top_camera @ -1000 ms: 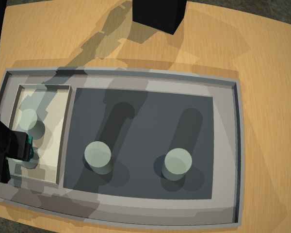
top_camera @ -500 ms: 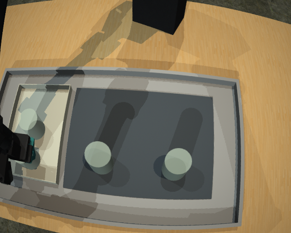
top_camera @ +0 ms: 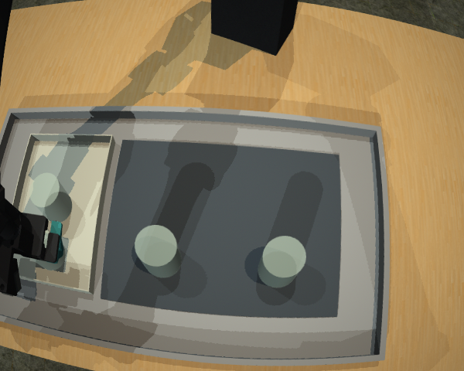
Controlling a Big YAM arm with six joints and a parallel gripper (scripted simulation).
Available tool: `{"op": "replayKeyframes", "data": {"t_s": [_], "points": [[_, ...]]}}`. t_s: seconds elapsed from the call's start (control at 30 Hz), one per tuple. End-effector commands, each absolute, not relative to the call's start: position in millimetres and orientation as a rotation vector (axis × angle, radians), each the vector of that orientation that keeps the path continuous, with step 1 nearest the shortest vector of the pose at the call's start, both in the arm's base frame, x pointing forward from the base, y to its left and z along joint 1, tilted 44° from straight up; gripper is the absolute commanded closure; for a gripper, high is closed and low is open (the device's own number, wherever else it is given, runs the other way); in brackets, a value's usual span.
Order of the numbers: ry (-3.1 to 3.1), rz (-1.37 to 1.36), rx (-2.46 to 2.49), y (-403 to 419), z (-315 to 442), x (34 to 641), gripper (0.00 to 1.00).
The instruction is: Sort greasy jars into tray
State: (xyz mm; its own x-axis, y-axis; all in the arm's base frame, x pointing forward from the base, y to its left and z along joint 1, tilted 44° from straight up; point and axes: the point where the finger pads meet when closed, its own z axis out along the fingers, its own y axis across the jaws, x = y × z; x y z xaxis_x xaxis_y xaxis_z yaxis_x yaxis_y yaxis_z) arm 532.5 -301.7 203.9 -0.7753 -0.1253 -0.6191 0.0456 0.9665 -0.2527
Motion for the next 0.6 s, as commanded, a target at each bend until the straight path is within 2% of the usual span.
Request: {"op": "replayKeyframes", "data": {"t_s": [0.0,0.57], "points": [[2.409,-0.34,-0.063,-302,213,550,0.0],[2.409,-0.34,-0.063,-294,239,527,0.0]]}}
